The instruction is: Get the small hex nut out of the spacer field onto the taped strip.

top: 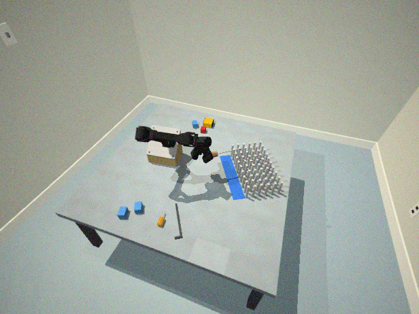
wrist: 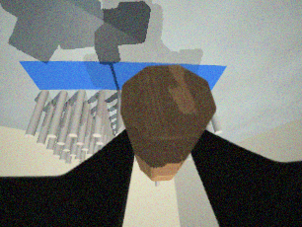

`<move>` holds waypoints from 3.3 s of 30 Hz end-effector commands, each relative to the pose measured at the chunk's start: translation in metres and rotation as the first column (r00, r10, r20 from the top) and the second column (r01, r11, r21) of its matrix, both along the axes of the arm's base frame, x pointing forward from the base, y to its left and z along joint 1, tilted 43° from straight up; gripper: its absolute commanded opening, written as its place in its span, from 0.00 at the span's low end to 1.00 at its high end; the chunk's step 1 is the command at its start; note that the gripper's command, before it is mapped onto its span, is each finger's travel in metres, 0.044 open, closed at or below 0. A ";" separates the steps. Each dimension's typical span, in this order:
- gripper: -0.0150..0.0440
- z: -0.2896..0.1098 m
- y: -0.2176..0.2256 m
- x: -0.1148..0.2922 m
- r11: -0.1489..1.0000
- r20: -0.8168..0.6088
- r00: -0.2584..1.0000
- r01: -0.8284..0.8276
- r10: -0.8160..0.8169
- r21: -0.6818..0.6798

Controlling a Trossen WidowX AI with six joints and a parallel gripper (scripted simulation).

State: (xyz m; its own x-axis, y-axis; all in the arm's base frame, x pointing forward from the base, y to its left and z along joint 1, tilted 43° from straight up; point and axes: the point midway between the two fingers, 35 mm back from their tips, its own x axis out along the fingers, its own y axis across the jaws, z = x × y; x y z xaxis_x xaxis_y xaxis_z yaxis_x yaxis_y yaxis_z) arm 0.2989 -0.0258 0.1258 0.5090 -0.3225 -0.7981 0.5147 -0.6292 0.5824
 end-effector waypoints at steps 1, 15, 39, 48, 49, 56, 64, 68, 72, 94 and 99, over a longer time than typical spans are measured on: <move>0.25 0.011 -0.015 -0.013 0.999 0.041 0.998 0.044 -0.043 -0.012; 0.25 0.006 -0.040 -0.020 0.996 0.072 0.993 0.092 -0.091 -0.017; 0.25 -0.085 -0.129 -0.017 0.996 0.076 0.993 0.090 -0.088 -0.025; 0.25 -0.094 -0.137 -0.020 0.996 0.079 0.993 0.087 -0.085 -0.031; 0.25 -0.094 -0.137 -0.020 0.996 0.079 0.993 0.087 -0.085 -0.031; 0.25 -0.096 -0.136 -0.016 0.996 0.079 0.993 0.087 -0.085 -0.030; 0.25 -0.097 -0.135 -0.011 0.996 0.079 0.993 0.088 -0.085 -0.030; 0.25 -0.097 -0.134 -0.009 0.996 0.080 0.993 0.088 -0.086 -0.030; 0.25 -0.098 -0.134 -0.007 0.996 0.080 0.993 0.089 -0.086 -0.030; 0.25 -0.101 -0.130 0.006 0.996 0.082 0.993 0.090 -0.087 -0.029; 0.25 -0.102 -0.129 0.009 0.996 0.082 0.993 0.090 -0.087 -0.029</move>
